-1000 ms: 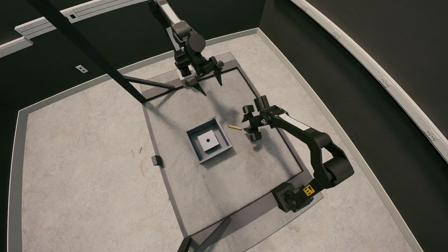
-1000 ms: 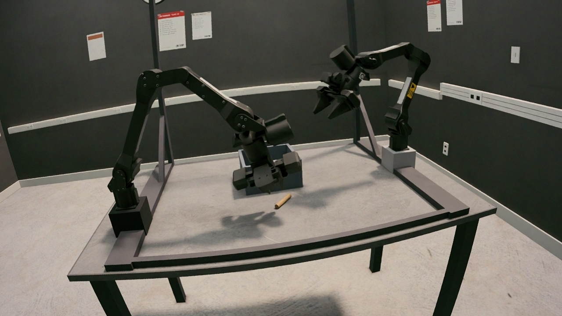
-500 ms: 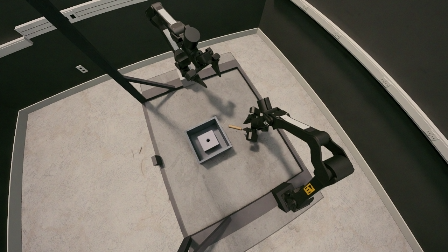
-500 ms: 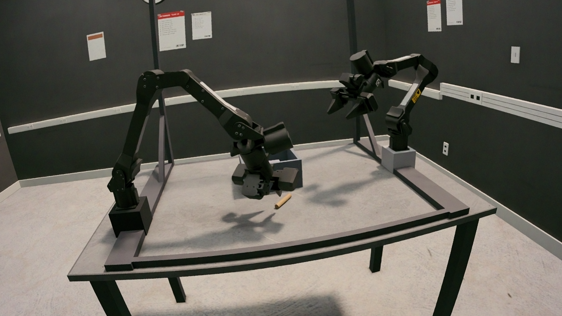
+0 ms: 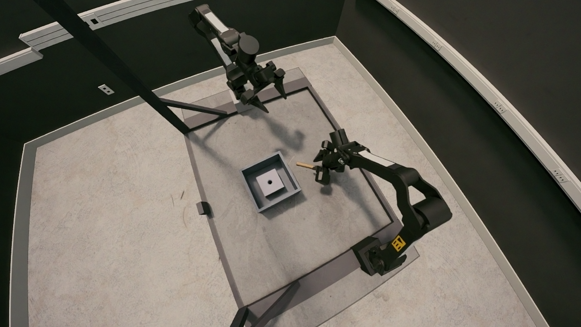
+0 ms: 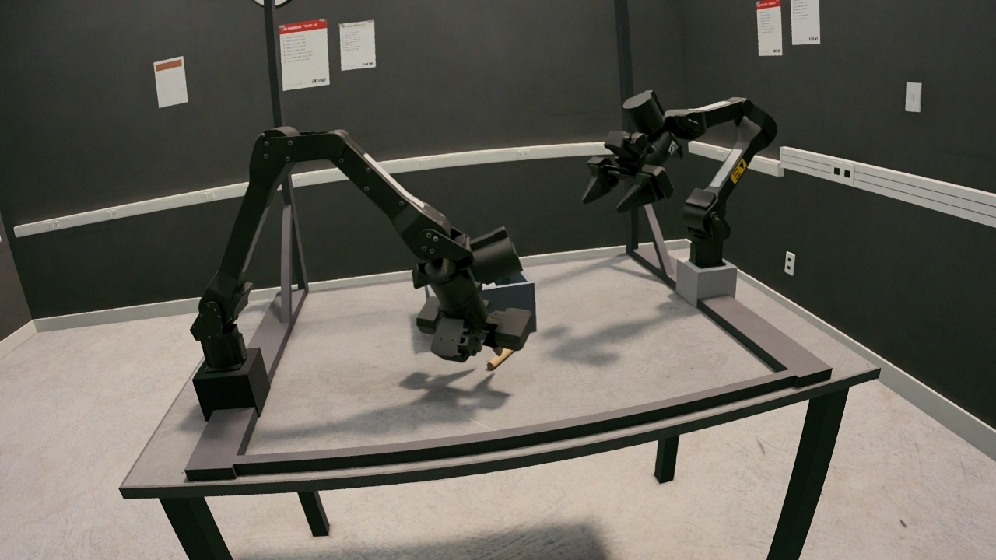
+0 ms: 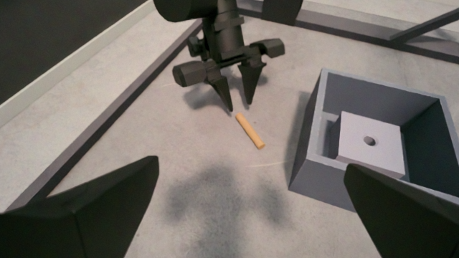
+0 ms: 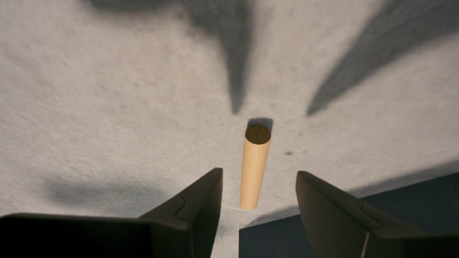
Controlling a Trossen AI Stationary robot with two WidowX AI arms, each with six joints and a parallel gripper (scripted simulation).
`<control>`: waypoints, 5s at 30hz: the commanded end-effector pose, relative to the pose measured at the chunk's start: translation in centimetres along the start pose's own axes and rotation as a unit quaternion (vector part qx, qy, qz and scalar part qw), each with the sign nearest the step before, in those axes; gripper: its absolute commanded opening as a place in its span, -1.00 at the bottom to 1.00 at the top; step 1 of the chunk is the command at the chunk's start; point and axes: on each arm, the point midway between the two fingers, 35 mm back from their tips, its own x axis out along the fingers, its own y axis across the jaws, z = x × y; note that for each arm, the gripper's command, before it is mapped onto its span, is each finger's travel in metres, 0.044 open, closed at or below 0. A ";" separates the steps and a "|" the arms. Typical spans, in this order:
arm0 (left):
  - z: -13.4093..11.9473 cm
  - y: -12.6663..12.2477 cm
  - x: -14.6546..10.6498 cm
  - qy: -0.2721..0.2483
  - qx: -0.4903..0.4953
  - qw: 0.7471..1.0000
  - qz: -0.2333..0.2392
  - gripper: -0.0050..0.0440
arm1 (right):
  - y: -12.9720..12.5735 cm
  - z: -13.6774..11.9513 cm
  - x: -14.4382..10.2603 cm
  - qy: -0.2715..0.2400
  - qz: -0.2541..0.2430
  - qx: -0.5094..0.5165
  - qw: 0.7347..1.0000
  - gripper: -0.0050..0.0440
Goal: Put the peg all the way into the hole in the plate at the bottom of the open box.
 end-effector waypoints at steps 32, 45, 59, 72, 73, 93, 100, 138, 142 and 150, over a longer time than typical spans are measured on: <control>0.5 0.0 -0.2 -0.007 0.000 1.000 -0.001 1.00 | 0.5 -0.8 2.4 0.009 0.010 -0.006 1.000 -0.35; 0.5 0.0 -0.2 -0.007 0.000 1.000 -0.001 1.00 | 0.5 -0.8 2.4 0.009 0.010 -0.006 1.000 -0.70; 0.5 0.0 -0.2 -0.007 0.000 1.000 -0.001 1.00 | 0.8 -3.8 -2.4 0.015 0.019 -0.011 1.000 -0.70; 0.5 0.0 -0.2 -0.007 0.000 1.000 -0.001 1.00 | 0.6 -3.8 -3.1 -0.036 0.047 -0.121 0.991 -0.70; 0.5 0.0 -0.2 -0.007 0.000 1.000 -0.001 1.00 | 0.6 -3.9 -3.2 -0.046 0.053 -0.144 0.987 -0.70; 0.5 0.0 -0.2 -0.007 0.000 1.000 -0.001 1.00 | 0.5 -4.2 -4.7 -0.225 0.160 -0.540 0.795 -0.70; 0.5 0.0 -0.2 -0.007 0.000 1.000 -0.001 1.00 | 0.6 -4.3 -5.1 -0.262 0.181 -0.621 0.716 -0.70; 0.5 0.0 -0.2 -0.007 0.000 1.000 -0.001 1.00 | 0.8 -3.4 -4.6 -0.354 0.223 -0.832 0.364 -0.70; 0.5 0.0 -0.2 -0.007 0.000 1.000 -0.001 1.00 | 0.7 -3.0 -3.9 -0.354 0.224 -0.831 0.365 -0.70; 0.5 0.0 -0.2 -0.007 0.000 1.000 -0.001 1.00 | 0.8 -2.6 -3.2 -0.354 0.225 -0.831 0.365 -0.70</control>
